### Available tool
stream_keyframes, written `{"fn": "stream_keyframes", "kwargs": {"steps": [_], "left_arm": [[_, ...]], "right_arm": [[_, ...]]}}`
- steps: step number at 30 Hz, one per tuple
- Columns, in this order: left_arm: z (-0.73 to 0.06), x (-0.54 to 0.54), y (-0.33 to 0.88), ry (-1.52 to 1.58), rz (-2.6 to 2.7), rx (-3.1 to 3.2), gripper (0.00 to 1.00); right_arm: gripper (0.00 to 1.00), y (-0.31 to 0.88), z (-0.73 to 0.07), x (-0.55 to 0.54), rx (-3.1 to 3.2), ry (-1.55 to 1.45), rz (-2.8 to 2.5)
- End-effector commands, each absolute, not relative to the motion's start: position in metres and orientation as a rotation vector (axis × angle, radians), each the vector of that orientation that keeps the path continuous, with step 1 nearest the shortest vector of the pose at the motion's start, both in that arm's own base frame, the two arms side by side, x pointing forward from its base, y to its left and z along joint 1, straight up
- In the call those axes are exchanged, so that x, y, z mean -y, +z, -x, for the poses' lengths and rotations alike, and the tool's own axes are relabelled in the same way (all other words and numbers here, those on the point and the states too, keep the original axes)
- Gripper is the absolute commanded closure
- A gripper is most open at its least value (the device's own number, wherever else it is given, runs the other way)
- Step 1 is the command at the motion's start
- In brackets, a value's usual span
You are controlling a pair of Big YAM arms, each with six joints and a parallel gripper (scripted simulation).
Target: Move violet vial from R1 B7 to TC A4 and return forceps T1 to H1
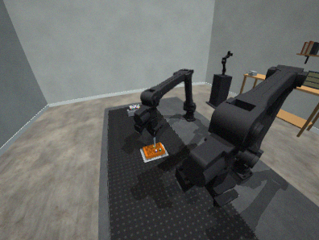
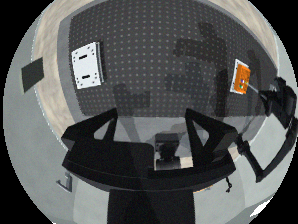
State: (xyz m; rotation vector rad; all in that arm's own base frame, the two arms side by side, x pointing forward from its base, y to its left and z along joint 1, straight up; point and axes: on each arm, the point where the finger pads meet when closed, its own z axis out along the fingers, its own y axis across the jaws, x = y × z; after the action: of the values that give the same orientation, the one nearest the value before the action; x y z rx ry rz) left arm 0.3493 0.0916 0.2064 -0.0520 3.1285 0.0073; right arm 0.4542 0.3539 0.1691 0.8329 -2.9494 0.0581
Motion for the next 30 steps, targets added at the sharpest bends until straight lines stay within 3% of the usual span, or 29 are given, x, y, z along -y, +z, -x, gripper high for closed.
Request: {"fn": "stream_keyframes", "kwargs": {"steps": [1,17,30], "left_arm": [[-0.349,-0.087,0.198,-0.008,0.022,-3.155,0.00],[-0.349,-0.087,0.198,-0.008,0.022,-3.155,0.00],[-0.349,-0.087,0.198,-0.008,0.022,-3.155,0.00]], "right_arm": [[0.93,0.197,-0.461,-0.347,3.066,0.022,-0.619],[0.93,0.198,-0.464,-0.324,3.124,0.003,-0.039],[0.93,0.199,-0.465,-0.305,3.116,-0.018,-0.058]]}}
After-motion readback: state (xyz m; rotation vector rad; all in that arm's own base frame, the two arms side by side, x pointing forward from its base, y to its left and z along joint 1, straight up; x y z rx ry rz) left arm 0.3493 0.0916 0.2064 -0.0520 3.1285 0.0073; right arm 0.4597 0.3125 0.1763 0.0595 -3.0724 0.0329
